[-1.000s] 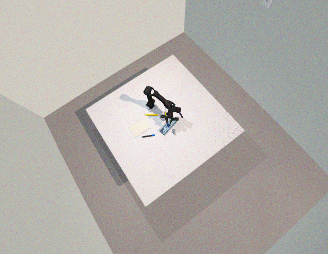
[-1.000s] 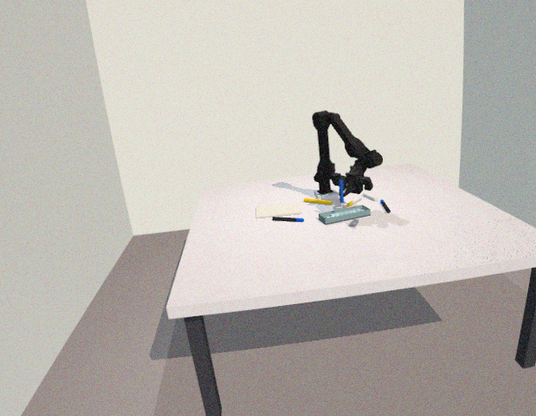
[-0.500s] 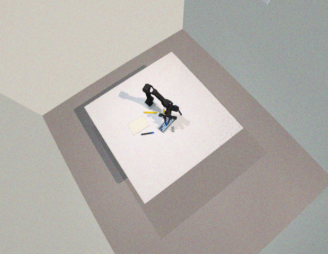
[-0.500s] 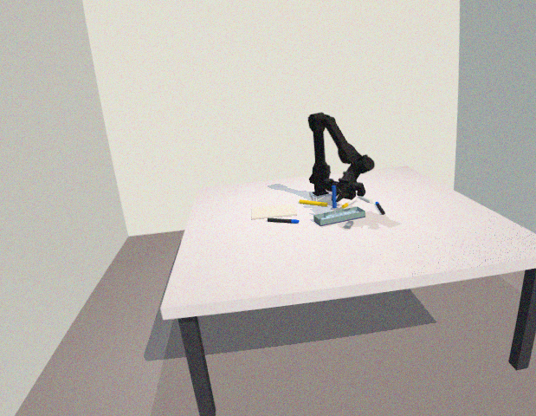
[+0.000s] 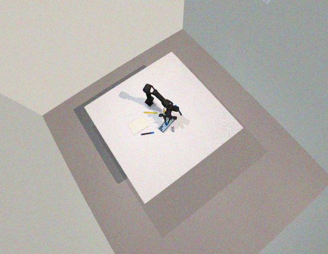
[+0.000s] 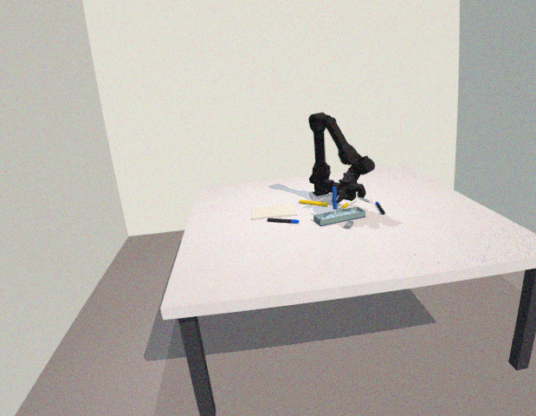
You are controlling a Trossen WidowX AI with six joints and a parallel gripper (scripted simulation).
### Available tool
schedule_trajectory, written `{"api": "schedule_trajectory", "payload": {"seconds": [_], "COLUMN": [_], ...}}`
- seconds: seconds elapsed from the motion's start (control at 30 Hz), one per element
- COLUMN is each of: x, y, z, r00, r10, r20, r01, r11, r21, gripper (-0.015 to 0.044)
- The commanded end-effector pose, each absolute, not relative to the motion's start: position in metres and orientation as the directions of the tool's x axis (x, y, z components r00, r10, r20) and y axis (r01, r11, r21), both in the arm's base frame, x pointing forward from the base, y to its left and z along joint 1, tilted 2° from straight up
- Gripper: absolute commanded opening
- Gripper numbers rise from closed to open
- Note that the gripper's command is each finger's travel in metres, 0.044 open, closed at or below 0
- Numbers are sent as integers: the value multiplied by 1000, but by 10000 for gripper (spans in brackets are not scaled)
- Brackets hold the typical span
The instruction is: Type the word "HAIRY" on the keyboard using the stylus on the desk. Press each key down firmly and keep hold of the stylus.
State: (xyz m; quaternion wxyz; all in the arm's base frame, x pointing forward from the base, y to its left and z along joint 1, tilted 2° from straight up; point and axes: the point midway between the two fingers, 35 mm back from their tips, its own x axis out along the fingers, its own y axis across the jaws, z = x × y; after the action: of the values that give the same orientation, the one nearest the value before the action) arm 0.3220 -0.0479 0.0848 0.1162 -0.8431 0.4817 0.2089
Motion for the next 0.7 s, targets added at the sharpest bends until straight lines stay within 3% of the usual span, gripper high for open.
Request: {"api": "schedule_trajectory", "payload": {"seconds": [0.0,0.67], "x": [322,322], "y": [-47,-48], "z": [82,74], "r00": [450,450], "r10": [-762,-762], "r20": [-467,-467], "r01": [-860,-860], "r11": [-510,-510], "r21": [3,3], "gripper": [81,81]}}
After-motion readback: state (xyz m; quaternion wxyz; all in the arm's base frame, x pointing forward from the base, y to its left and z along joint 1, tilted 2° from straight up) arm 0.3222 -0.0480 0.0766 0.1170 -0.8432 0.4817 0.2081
